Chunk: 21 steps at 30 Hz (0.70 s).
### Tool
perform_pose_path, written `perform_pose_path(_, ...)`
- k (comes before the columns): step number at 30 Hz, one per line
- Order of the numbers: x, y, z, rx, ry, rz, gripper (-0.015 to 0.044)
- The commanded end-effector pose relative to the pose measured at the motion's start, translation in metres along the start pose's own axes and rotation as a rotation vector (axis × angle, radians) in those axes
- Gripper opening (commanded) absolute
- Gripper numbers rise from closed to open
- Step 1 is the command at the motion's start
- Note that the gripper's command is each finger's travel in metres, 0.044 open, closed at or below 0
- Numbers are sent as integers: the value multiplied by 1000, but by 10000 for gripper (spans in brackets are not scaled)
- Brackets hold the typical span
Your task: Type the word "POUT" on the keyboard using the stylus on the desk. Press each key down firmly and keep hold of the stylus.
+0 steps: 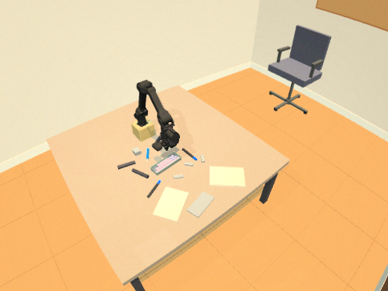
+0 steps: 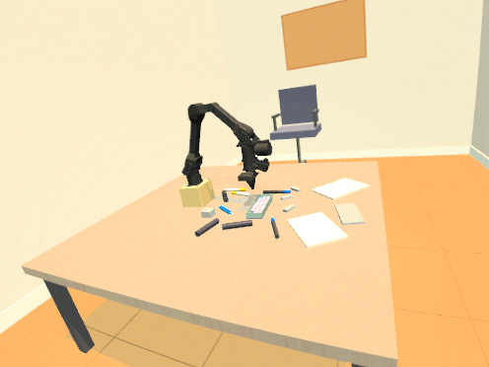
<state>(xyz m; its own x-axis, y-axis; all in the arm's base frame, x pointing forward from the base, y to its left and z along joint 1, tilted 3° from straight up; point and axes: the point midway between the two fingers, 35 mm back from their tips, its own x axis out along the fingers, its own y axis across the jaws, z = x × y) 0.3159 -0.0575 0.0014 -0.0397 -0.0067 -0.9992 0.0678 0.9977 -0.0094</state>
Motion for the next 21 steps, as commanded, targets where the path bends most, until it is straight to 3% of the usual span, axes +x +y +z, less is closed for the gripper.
perform_pose_path(1,-24,0,3,4,-20,-3,0)
perform_pose_path(8,-22,-1,7,1,-40,-4,0)
perform_pose_path(12,-22,-1,6,1,-37,-4,105)
perform_pose_path(16,-22,-1,6,1,-37,-4,0)
perform_pose_path(21,-22,-1,6,1,-37,-4,0)
